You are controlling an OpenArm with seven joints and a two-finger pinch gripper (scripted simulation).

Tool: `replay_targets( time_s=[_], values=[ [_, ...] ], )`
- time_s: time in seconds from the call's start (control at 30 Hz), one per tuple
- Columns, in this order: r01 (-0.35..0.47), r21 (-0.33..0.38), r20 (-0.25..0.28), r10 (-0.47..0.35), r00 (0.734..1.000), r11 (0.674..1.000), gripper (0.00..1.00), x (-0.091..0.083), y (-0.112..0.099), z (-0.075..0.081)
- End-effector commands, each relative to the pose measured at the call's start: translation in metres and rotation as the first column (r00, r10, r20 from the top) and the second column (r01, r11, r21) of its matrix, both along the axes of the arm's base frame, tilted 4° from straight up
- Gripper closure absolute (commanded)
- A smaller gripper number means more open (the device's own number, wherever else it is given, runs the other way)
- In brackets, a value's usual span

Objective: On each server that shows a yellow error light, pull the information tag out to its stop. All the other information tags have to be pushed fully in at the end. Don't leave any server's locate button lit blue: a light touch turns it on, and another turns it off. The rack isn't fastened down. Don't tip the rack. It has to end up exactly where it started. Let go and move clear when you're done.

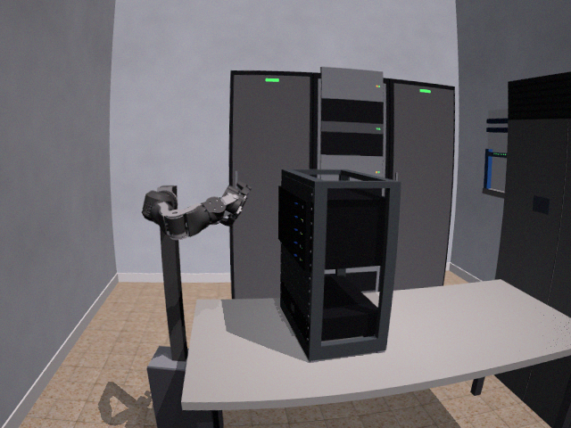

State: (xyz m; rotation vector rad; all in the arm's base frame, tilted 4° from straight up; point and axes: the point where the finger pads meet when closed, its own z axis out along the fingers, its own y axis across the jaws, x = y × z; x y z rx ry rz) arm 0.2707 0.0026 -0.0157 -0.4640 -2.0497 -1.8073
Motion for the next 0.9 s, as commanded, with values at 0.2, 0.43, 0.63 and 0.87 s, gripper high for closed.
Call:
replay_targets(
  time_s=[0.2,0.43,0.63,0.87],
  values=[
    [0.181,-0.017,0.059,-0.180,0.982,0.983,0.00,0.011,-0.022,-0.008],
    [0.368,-0.031,0.125,-0.362,0.924,0.929,0.00,0.022,-0.047,-0.018],
    [0.481,-0.033,0.169,-0.469,0.867,0.876,0.00,0.028,-0.062,-0.024],
    [0.693,-0.019,0.259,-0.665,0.700,0.721,0.00,0.042,-0.095,-0.038]
  ],
)
